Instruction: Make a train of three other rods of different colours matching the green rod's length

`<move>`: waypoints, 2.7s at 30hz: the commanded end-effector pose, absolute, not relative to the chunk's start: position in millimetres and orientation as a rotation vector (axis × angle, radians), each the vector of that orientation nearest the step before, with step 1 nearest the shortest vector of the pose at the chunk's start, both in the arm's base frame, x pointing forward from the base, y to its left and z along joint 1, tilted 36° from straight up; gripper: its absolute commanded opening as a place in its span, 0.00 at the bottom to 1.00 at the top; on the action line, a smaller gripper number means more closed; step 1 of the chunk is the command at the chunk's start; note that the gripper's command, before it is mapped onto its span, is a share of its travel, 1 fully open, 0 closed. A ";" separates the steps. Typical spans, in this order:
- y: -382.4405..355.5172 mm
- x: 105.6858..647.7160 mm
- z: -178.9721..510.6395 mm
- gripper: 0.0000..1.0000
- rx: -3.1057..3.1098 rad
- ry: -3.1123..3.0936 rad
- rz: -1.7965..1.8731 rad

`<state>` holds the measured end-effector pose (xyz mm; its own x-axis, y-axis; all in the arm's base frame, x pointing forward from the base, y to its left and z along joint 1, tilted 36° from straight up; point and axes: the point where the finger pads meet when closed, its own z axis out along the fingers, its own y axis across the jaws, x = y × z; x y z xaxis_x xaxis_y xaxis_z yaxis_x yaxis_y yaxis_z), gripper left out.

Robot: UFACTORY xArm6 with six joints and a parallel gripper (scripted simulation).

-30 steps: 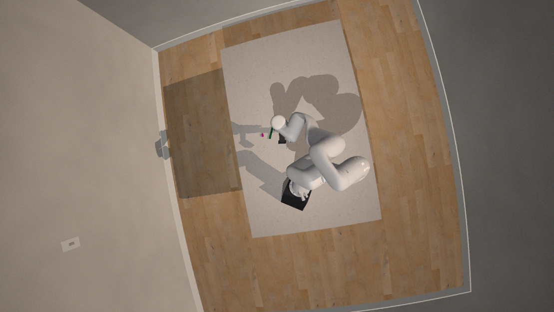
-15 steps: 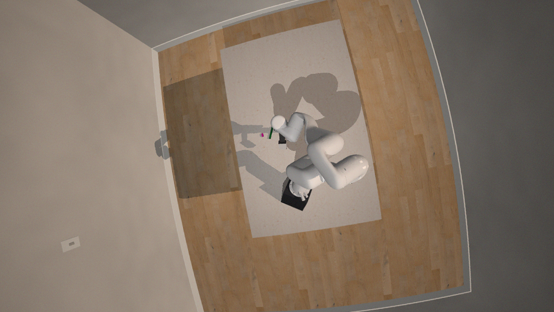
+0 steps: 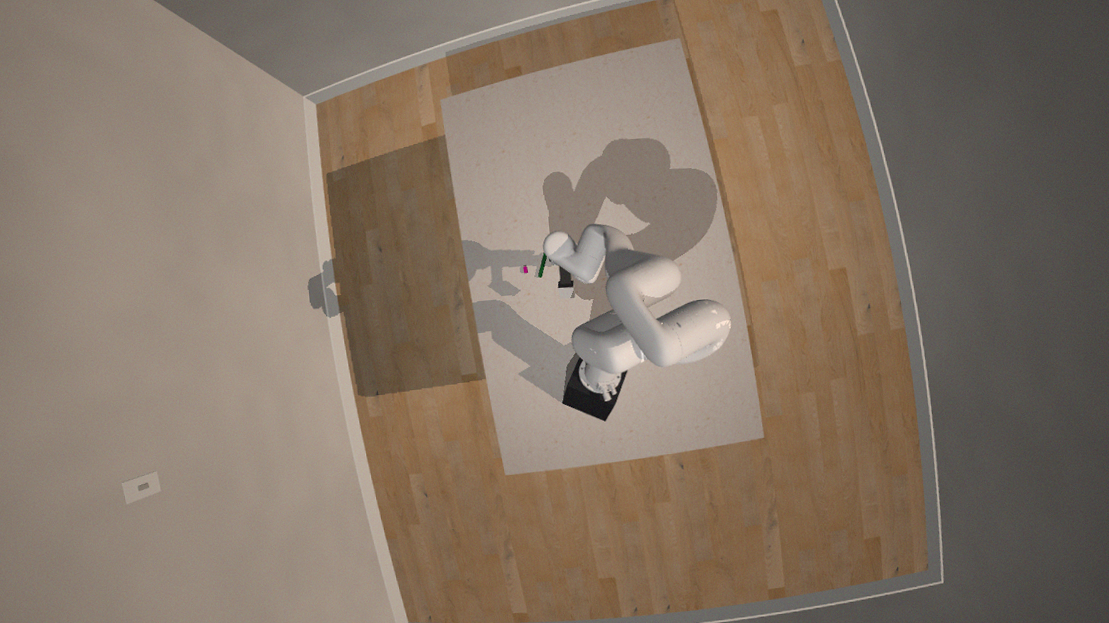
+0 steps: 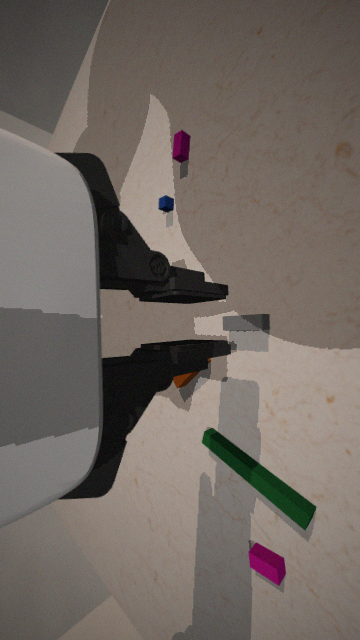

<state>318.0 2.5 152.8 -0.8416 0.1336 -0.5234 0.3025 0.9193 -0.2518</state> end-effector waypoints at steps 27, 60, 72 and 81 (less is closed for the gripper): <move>-5.4 331.1 132.7 0.24 0.313 2.562 -0.445; -5.4 331.2 132.6 0.24 0.313 2.562 -0.445; -5.4 331.6 132.8 0.24 0.313 2.562 -0.445; -5.3 332.1 133.1 0.24 0.313 2.562 -0.445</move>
<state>331.3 -5.6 132.1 -0.8411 0.1336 -0.5241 0.3029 0.9192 -0.2517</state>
